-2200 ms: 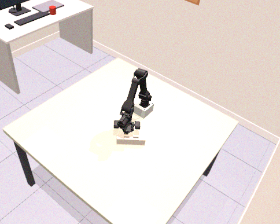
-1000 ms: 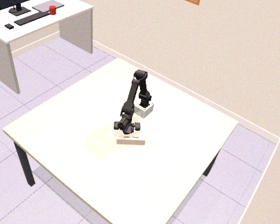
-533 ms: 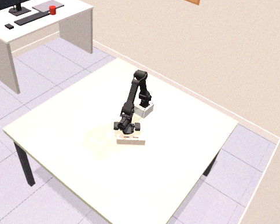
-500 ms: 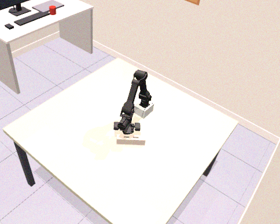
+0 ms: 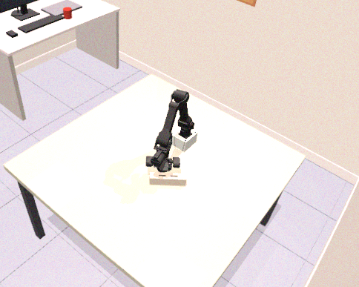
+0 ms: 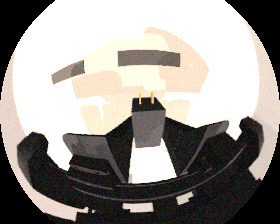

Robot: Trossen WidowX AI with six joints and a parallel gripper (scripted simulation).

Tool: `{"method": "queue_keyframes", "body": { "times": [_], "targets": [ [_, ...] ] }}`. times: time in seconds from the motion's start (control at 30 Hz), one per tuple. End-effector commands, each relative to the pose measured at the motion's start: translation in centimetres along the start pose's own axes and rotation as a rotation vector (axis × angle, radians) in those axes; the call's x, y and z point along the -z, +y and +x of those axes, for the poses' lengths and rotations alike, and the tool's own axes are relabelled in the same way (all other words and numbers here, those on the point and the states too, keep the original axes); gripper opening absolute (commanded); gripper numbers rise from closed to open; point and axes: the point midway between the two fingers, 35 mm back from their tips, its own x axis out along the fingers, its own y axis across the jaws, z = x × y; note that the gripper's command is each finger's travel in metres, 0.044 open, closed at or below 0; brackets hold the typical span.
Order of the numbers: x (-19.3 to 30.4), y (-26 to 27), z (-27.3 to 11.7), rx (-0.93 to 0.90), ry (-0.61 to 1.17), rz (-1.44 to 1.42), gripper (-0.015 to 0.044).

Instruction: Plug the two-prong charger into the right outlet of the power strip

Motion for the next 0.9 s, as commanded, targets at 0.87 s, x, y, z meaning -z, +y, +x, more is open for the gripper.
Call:
{"method": "queue_keyframes", "body": {
  "times": [0.87],
  "targets": [
    [-0.3,0.06,-0.01,-0.003,0.0,0.005,0.0]
  ]
}}
